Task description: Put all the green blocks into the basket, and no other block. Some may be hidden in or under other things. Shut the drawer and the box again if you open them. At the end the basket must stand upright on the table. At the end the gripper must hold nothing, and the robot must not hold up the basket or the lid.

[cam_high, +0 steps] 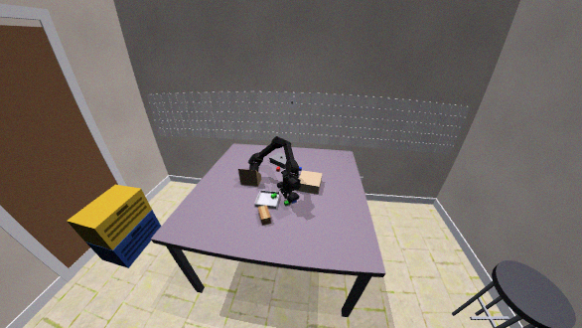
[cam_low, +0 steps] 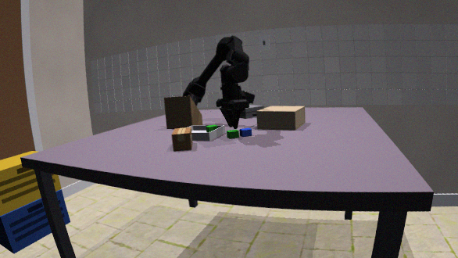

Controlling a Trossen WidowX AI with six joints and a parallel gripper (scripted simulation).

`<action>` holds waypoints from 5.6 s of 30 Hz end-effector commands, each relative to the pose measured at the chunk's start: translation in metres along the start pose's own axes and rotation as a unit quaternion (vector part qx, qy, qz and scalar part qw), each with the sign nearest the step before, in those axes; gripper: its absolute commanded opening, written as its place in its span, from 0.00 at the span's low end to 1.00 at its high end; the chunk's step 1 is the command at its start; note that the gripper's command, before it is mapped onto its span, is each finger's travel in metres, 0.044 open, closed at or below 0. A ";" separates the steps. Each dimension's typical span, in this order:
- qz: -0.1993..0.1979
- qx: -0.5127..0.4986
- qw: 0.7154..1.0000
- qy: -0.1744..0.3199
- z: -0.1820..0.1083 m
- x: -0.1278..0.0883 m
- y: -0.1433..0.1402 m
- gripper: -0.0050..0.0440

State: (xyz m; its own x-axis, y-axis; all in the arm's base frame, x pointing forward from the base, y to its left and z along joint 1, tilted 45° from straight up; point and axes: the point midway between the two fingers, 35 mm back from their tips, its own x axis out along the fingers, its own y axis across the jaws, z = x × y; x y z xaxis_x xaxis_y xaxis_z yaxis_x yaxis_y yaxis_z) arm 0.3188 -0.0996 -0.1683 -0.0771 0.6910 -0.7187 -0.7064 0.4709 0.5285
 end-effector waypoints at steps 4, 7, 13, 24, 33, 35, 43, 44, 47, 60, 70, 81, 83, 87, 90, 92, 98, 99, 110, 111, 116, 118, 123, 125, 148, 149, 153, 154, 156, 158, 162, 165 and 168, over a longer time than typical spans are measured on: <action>0.011 0.007 1.000 0.001 -0.002 0.022 0.005 0.56; 0.011 0.007 1.000 0.001 -0.002 0.030 0.005 0.56; 0.011 0.007 1.000 0.001 -0.002 0.031 0.005 0.56; 0.011 0.007 1.000 0.001 -0.002 0.031 0.005 0.56; 0.011 0.007 1.000 0.001 -0.002 0.031 0.005 0.10; 0.011 0.007 1.000 0.001 -0.002 0.031 0.005 0.10; 0.011 0.007 1.000 0.001 -0.002 0.028 0.005 0.10; 0.011 0.007 1.000 0.001 -0.002 0.026 0.005 0.10; 0.011 0.007 1.000 0.001 -0.002 0.018 0.005 0.10; 0.011 0.007 1.000 0.001 -0.002 -0.016 0.004 0.10; 0.011 0.007 1.000 0.001 -0.002 -0.069 0.003 0.10; 0.011 0.073 0.997 0.002 -0.016 -0.100 0.008 0.10; 0.011 0.073 0.997 0.002 -0.016 -0.100 0.008 0.10; 0.011 0.205 0.979 0.003 -0.031 -0.100 0.014 0.10; 0.010 0.302 0.953 0.004 -0.031 -0.100 0.014 0.10; 0.010 0.365 0.931 0.005 -0.031 -0.100 0.014 0.10; 0.009 0.542 0.840 0.007 -0.044 -0.100 0.021 0.10; 0.009 0.542 0.840 0.007 -0.044 -0.100 0.021 0.10; 0.006 0.787 0.616 0.009 -0.070 -0.101 0.037 0.10; 0.006 0.807 0.590 0.009 -0.070 -0.101 0.037 0.10; 0.005 0.879 0.477 0.010 -0.078 -0.101 0.043 0.10; 0.004 0.894 0.448 0.010 -0.082 -0.101 0.045 0.10; 0.003 0.956 0.293 0.011 -0.090 -0.101 0.052 0.10; 0.002 0.973 0.229 0.011 -0.093 -0.101 0.054 0.10; 0.000 0.999 0.050 0.011 -0.094 -0.021 0.056 0.10; 0.000 0.999 0.050 0.011 -0.094 -0.021 0.056 0.10; 0.000 0.999 0.050 0.011 -0.094 -0.021 0.056 0.10; 0.000 0.999 0.050 0.011 -0.094 -0.021 0.056 0.10; 0.000 0.999 0.050 0.011 -0.094 -0.021 0.056 0.10; 0.000 0.999 0.050 0.011 -0.094 -0.021 0.056 0.10; 0.000 0.999 0.050 0.011 -0.094 -0.016 0.056 0.10; 0.000 0.999 0.050 0.011 -0.094 -0.008 0.056 0.10; 0.000 0.999 0.050 0.011 -0.094 -0.005 0.057 0.10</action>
State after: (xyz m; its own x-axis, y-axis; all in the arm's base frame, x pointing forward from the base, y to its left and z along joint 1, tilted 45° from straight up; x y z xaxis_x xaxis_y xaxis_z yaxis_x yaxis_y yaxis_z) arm 0.2201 -0.1383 -0.1713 -0.0763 0.6846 -0.7250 0.7810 -0.4109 -0.4702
